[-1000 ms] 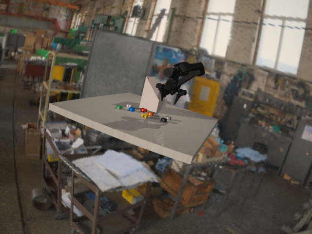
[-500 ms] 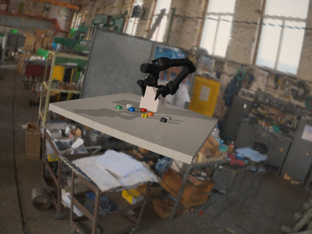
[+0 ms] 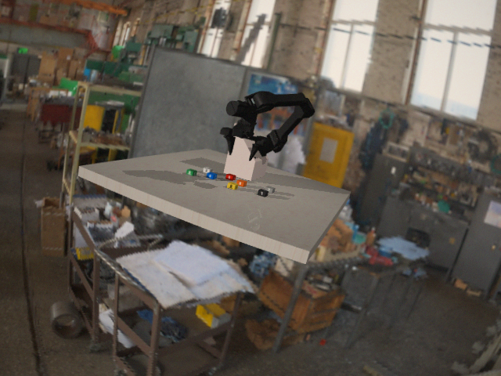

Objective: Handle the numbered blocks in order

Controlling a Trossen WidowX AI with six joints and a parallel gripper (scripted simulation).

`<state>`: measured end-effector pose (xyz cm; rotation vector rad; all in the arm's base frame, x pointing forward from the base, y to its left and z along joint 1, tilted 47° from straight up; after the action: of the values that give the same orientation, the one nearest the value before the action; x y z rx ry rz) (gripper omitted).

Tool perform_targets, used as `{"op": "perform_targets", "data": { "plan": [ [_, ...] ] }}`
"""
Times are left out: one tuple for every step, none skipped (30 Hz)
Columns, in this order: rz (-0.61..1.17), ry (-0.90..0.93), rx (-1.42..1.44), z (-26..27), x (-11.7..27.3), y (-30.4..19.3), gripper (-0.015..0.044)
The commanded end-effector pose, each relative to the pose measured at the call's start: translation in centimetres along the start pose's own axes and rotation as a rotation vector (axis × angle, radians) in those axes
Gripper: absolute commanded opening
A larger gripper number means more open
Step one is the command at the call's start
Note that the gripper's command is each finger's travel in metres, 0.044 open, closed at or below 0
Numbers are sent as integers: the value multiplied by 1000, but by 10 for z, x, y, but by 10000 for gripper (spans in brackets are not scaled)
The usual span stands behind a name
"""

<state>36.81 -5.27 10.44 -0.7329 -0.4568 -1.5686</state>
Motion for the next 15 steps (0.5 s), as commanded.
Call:
{"op": "perform_targets", "data": {
  "plan": [
    [0, 0, 4, 0, 0, 0, 400],
    [0, 0, 4, 0, 0, 0, 400],
    [0, 0, 4, 0, 0, 0, 400],
    [-1, -1, 4, -3, 1, 1, 400],
    [-2, -3, 3, -11, 1, 5, 400],
    [-4, -7, 3, -24, 2, 10, 400],
    [-5, -10, 2, -41, 4, 15, 400],
    [-6, -13, 2, -59, 5, 20, 400],
    [-7, -15, 2, -77, 5, 23, 400],
    [-7, -16, 2, -95, 6, 26, 400],
    [-7, -16, 2, -112, 6, 28, 400],
    [-6, -16, 2, -129, 6, 29, 400],
    [-6, -15, 3, -147, 6, 29, 400],
    [-5, -13, 3, -166, 5, 29, 400],
    [-4, -11, 4, -182, 4, 27, 400]
  ]
}}
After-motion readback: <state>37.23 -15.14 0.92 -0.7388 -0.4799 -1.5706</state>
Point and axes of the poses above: the point midway between the two fingers, 35 mm back from their tips, its own x axis back along the fingers, its own z axis across the jaws, y = z × x, the point moved 7 cm from there along x, back along the fingers, and after that the axes turned 10 degrees about -x, right-handed, at the moved point
